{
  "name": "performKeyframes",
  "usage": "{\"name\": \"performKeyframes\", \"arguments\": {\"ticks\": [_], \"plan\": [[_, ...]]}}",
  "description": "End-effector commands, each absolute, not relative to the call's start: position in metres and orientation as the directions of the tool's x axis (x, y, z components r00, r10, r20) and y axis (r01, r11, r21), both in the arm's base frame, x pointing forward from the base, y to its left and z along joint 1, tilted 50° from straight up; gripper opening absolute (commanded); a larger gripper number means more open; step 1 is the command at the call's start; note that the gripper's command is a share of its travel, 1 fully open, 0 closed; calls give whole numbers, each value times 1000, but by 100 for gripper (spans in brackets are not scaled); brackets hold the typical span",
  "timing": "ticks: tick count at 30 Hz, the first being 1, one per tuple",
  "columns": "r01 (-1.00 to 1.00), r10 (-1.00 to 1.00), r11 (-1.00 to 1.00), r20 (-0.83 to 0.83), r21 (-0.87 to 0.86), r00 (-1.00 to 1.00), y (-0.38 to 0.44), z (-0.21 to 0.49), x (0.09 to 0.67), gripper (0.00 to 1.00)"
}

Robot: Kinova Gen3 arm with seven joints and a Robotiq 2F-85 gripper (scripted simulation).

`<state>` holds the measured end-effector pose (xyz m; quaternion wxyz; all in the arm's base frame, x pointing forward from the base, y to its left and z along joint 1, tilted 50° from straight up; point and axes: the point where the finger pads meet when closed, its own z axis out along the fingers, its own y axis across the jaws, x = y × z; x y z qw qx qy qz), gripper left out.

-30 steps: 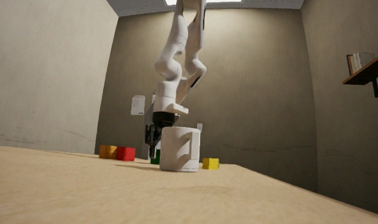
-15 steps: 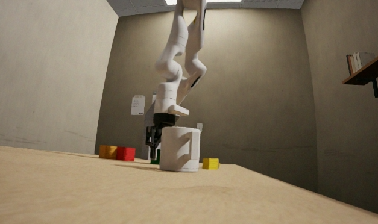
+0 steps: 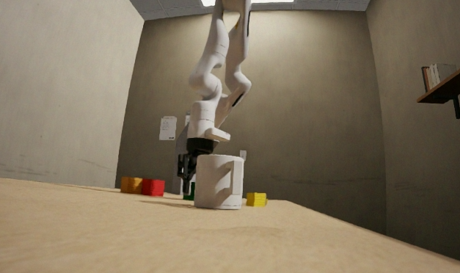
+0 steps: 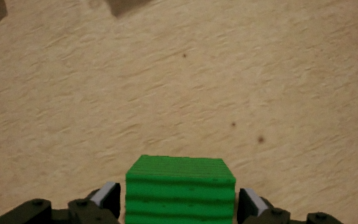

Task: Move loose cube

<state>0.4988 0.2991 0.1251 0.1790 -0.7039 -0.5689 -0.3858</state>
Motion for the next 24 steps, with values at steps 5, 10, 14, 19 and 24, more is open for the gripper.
{"name": "performKeyframes", "arguments": {"ticks": [5, 10, 14, 19, 24], "plan": [[939, 663, -290, 747, 188, 55, 299, 126, 499, 81], [939, 663, -290, 747, 188, 55, 299, 126, 499, 81], [939, 663, -290, 747, 188, 55, 299, 126, 499, 10], [939, 663, -290, 747, 188, 55, 299, 126, 499, 10], [939, 663, -290, 747, 188, 55, 299, 126, 499, 10]]}}
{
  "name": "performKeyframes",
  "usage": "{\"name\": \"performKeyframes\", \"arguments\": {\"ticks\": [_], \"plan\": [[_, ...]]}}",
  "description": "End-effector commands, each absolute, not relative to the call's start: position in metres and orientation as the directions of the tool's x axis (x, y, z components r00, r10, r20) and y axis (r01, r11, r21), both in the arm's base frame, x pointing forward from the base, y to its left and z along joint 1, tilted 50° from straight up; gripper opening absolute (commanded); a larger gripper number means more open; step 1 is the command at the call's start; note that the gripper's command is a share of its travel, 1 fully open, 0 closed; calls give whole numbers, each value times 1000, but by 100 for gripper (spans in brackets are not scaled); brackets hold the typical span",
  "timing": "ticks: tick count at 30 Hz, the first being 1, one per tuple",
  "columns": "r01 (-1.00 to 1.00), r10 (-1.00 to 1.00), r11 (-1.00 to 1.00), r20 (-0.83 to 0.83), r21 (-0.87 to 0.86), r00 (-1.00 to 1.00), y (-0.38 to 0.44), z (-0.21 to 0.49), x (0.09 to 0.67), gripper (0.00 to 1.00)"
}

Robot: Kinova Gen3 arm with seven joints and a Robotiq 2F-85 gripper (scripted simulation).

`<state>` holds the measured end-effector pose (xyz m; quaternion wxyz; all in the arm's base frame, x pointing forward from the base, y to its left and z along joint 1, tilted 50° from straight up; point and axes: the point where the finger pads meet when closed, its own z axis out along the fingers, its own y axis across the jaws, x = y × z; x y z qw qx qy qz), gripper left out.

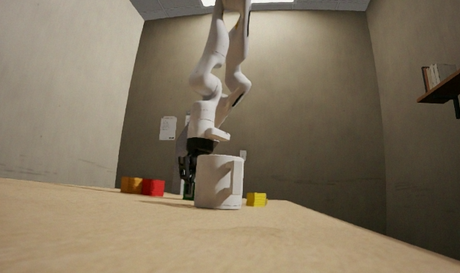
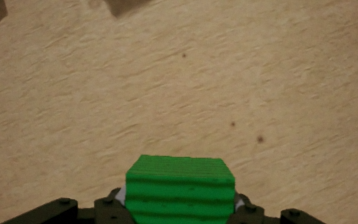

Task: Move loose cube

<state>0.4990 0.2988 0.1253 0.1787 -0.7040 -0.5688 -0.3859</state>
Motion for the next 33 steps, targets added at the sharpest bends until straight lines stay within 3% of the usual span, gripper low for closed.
{"name": "performKeyframes", "arguments": {"ticks": [1, 33], "plan": [[939, 663, -290, 747, 188, 55, 299, 126, 499, 10], [939, 663, -290, 747, 188, 55, 296, 128, 498, 10]]}}
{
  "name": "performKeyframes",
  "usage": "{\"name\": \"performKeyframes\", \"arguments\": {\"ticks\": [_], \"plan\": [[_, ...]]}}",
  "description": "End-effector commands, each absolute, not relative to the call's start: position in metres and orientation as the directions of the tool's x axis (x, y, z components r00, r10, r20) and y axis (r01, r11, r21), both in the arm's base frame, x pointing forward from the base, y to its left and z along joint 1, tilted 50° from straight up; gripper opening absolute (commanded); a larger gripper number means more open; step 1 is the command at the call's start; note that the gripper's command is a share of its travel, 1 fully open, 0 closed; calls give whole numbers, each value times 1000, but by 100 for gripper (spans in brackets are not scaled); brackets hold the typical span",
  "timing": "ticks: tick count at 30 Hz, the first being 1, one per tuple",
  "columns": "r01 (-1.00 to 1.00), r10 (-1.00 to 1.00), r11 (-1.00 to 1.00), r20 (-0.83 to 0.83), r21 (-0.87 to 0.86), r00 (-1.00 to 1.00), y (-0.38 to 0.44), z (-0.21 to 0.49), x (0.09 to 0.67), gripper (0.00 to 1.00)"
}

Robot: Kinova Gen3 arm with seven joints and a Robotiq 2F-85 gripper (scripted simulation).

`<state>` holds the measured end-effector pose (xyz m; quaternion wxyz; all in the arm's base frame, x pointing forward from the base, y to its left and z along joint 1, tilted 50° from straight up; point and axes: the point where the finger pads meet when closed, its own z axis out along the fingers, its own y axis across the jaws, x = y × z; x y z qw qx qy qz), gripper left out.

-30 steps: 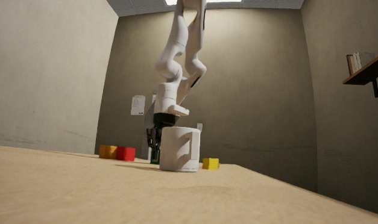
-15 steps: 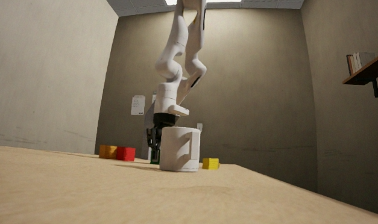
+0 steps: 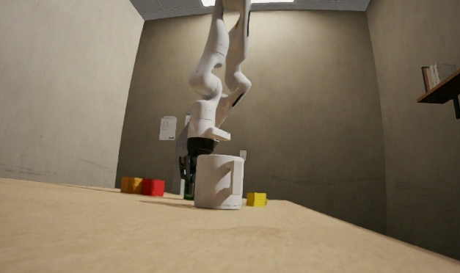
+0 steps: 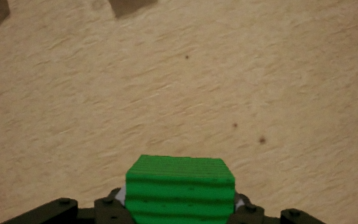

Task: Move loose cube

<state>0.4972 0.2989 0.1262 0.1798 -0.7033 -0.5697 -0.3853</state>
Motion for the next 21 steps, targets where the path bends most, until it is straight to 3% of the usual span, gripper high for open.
{"name": "performKeyframes", "arguments": {"ticks": [1, 21], "plan": [[939, 663, -290, 747, 188, 55, 295, 129, 497, 10], [939, 663, -290, 747, 188, 55, 270, 152, 485, 10]]}}
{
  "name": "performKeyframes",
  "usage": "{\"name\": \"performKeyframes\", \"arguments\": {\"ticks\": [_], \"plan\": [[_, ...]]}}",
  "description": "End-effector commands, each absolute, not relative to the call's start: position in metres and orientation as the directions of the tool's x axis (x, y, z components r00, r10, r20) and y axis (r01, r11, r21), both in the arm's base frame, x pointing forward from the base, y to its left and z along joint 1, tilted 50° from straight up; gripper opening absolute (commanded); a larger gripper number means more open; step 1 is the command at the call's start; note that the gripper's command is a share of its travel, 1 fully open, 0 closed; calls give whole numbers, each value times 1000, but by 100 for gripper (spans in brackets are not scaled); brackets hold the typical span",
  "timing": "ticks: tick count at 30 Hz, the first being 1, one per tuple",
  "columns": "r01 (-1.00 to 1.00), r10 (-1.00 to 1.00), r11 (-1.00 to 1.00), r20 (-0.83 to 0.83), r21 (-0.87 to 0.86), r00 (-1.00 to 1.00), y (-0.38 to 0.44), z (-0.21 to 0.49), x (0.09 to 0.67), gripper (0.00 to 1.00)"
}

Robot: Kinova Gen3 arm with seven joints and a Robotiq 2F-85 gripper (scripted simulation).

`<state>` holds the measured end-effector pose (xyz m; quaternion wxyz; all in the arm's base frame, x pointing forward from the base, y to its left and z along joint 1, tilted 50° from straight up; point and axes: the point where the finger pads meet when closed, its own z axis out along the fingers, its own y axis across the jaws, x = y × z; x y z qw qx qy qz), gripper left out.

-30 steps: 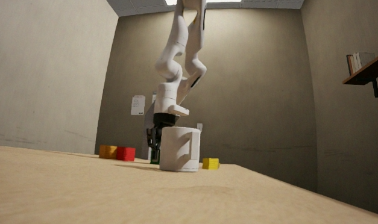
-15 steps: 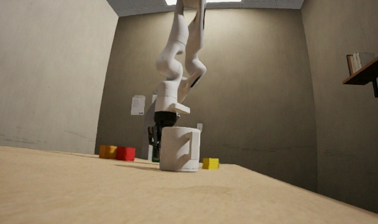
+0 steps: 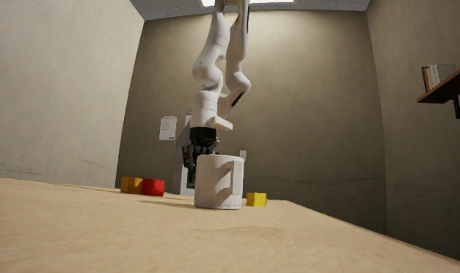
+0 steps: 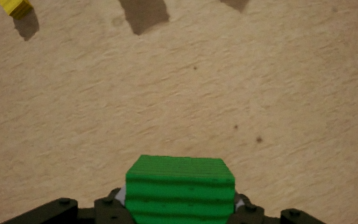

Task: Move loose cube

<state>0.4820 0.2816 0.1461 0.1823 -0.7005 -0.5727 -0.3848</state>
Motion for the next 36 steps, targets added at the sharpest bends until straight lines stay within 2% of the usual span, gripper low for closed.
{"name": "performKeyframes", "arguments": {"ticks": [1, 36], "plan": [[939, 663, -290, 747, 188, 55, 268, 154, 484, 10], [938, 663, -290, 747, 188, 55, 244, 176, 472, 10]]}}
